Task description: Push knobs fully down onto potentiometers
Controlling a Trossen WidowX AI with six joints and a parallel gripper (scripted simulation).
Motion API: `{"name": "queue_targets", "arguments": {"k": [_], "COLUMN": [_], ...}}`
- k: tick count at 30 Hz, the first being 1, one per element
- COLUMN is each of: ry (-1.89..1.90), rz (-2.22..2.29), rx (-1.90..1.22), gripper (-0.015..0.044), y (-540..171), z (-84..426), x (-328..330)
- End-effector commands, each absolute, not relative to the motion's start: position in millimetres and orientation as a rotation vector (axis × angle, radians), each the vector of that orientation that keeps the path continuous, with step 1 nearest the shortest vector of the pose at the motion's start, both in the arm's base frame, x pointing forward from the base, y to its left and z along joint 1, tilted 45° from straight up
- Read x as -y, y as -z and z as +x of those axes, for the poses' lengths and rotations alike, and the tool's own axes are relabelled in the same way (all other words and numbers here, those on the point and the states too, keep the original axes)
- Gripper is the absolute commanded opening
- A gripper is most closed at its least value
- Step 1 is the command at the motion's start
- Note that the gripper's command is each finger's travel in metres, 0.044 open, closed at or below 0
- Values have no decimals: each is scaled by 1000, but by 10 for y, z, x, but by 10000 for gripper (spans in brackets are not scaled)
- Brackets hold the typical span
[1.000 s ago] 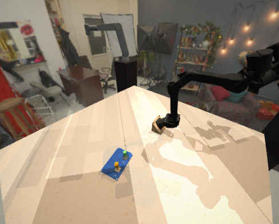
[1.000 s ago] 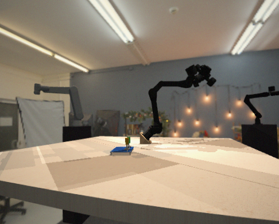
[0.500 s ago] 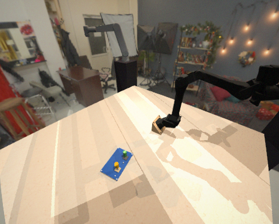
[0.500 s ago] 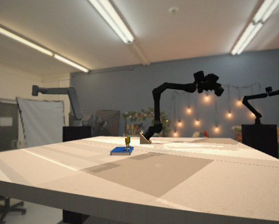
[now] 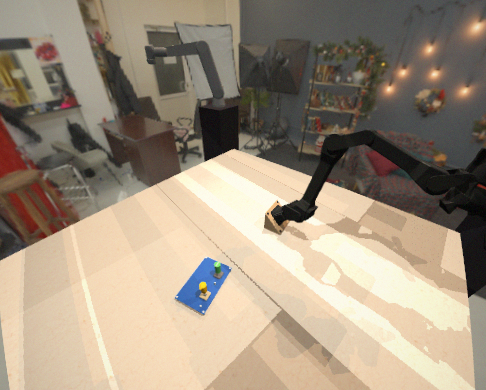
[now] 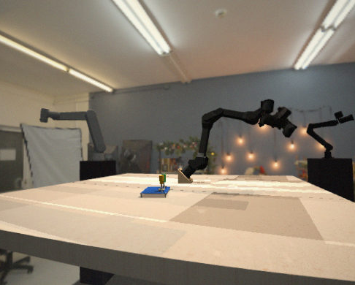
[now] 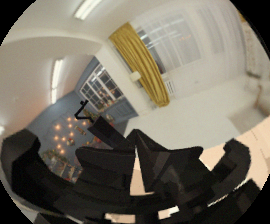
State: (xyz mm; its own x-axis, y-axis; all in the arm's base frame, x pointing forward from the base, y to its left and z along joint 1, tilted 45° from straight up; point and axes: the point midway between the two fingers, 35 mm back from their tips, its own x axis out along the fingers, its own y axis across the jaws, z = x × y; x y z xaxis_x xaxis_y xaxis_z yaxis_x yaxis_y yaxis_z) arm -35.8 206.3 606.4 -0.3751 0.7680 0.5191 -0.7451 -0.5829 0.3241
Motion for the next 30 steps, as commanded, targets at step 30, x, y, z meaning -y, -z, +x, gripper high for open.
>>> {"name": "queue_targets", "arguments": {"k": [30], "ry": [-1245], "rz": [300], "rx": [-402], "gripper": [0], "y": [-4181], "z": [2310], "x": [-3087]}}
